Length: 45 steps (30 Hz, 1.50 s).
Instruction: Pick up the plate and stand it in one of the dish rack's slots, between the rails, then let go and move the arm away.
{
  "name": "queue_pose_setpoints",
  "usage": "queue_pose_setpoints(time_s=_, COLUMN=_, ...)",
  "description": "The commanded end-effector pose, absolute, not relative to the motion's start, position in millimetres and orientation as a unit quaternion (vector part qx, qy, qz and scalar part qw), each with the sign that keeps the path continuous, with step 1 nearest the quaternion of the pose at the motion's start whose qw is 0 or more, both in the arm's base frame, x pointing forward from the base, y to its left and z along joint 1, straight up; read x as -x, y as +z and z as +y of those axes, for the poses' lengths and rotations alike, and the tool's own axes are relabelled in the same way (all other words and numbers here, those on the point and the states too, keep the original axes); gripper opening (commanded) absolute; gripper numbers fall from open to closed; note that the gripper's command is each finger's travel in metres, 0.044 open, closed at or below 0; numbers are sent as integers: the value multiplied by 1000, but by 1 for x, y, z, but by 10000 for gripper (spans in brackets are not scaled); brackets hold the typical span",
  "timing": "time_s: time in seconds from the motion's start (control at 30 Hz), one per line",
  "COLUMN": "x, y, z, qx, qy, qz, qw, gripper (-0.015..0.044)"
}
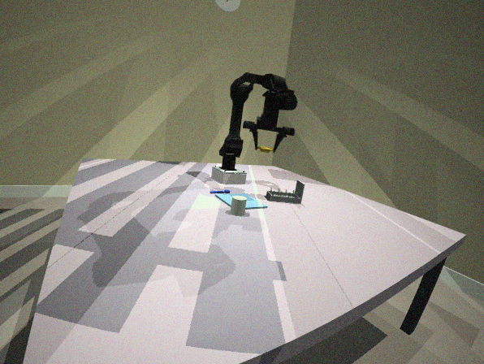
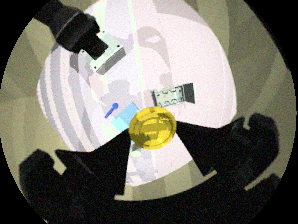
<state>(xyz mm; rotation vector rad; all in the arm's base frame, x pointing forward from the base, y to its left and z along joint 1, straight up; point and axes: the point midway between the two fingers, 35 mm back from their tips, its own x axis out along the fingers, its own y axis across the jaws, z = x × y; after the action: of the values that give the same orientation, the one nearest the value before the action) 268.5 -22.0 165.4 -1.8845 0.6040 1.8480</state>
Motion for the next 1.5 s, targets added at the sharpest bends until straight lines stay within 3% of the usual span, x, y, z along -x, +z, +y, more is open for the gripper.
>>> queue_pose_setpoints(time_s=0.0, x=-265, y=166, z=-17, qx=693, qy=677, qz=176, qw=174, gripper=0)
queue_pose_setpoints(time_s=0.23, x=-264, y=162, z=-16, qx=691, qy=681, qz=167, qw=175, gripper=0)
queue_pose_setpoints(time_s=1.47, x=-266, y=50, z=-3, qx=355, qy=675, qz=149, qw=630, gripper=0)
